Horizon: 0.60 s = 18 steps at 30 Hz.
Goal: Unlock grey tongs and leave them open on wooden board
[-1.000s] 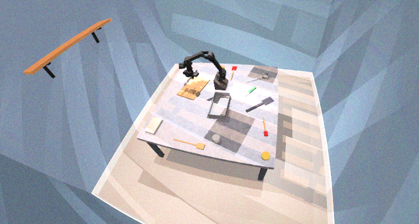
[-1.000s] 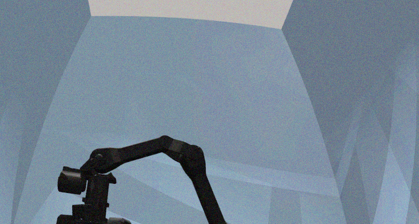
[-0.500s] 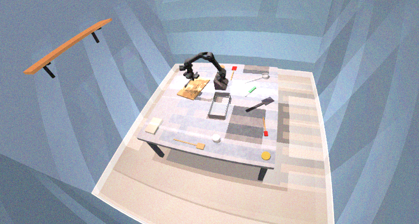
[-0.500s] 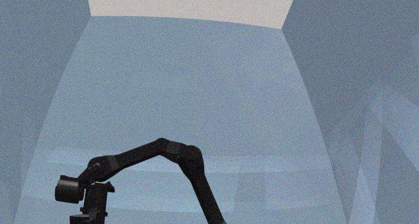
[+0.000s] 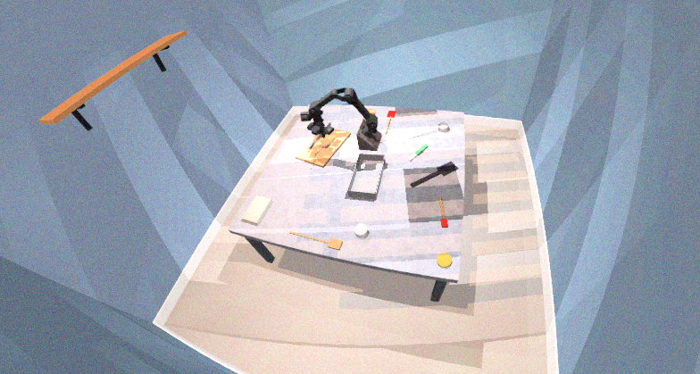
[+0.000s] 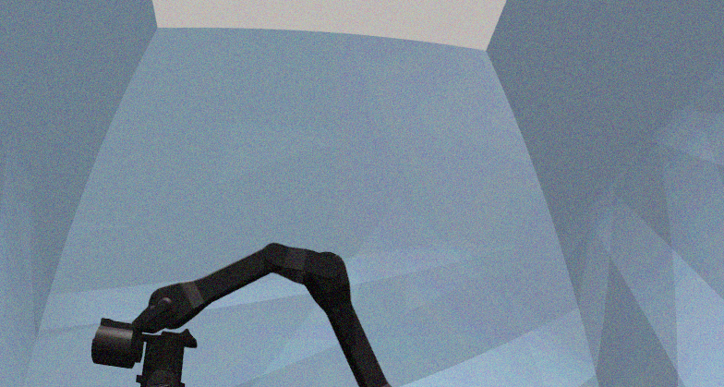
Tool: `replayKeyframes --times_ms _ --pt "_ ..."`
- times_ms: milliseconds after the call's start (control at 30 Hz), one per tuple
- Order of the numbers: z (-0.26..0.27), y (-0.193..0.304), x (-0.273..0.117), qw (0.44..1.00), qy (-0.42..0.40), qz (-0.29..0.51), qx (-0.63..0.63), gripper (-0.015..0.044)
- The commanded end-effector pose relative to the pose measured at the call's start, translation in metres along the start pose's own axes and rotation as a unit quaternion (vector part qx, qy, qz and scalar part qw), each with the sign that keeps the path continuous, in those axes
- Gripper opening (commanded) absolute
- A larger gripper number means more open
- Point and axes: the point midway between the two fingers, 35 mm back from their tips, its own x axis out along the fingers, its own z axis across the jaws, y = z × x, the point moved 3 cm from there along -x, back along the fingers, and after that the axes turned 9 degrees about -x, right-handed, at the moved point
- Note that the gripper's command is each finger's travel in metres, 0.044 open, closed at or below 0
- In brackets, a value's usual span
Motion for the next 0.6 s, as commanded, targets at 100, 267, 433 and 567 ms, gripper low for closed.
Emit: replayKeyframes --times_ms 100,267,433,567 --pt "0.002 0.0 0.012 1.0 -0.001 -0.003 0.002 -0.015" --pt "0.002 0.0 0.02 1.0 -0.002 -0.004 0.002 -0.015" --pt "0.004 0.0 0.028 1.0 -0.002 -0.004 0.002 -0.015" --pt "0.005 0.001 0.034 1.0 -0.002 -0.004 0.002 -0.015"
